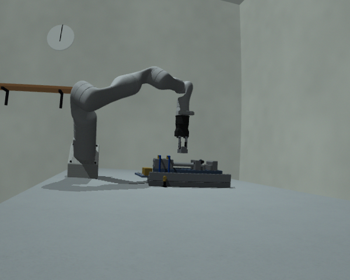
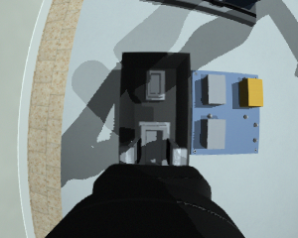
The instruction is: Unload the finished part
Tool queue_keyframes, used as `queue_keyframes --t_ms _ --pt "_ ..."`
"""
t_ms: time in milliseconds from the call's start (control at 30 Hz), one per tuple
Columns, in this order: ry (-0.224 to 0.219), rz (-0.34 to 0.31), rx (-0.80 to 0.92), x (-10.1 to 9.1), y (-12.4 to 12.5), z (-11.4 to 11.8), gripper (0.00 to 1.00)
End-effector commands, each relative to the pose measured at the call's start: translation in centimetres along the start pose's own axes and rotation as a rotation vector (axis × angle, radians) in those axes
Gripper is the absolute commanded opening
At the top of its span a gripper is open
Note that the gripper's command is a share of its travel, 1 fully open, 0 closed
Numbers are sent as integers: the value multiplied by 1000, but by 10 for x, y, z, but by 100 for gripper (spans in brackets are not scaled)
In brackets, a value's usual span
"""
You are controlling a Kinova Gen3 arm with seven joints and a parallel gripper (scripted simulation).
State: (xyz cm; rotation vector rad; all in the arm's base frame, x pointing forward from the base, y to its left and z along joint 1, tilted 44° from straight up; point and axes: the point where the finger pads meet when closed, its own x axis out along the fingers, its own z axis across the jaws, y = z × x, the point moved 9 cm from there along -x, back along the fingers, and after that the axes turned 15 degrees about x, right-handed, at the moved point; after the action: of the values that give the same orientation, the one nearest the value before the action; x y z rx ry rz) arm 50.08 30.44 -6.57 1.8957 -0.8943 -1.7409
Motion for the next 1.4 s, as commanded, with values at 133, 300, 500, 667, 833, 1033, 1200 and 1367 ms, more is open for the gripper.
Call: queue_keyframes --t_ms 133,300,500,667,833,1033,1200,1367 --pt "2 -2 0 -2 0 0 0" --pt "2 -2 0 -2 0 0 0" --pt "2 -2 0 -2 0 0 0" --pt "2 -2 0 -2 0 0 0" --pt "2 -2 0 -1 0 0 0" --pt "2 -2 0 0 0 0 0" --pt "2 -2 0 2 0 0 0" --pt "2 -2 0 6 0 0 0"
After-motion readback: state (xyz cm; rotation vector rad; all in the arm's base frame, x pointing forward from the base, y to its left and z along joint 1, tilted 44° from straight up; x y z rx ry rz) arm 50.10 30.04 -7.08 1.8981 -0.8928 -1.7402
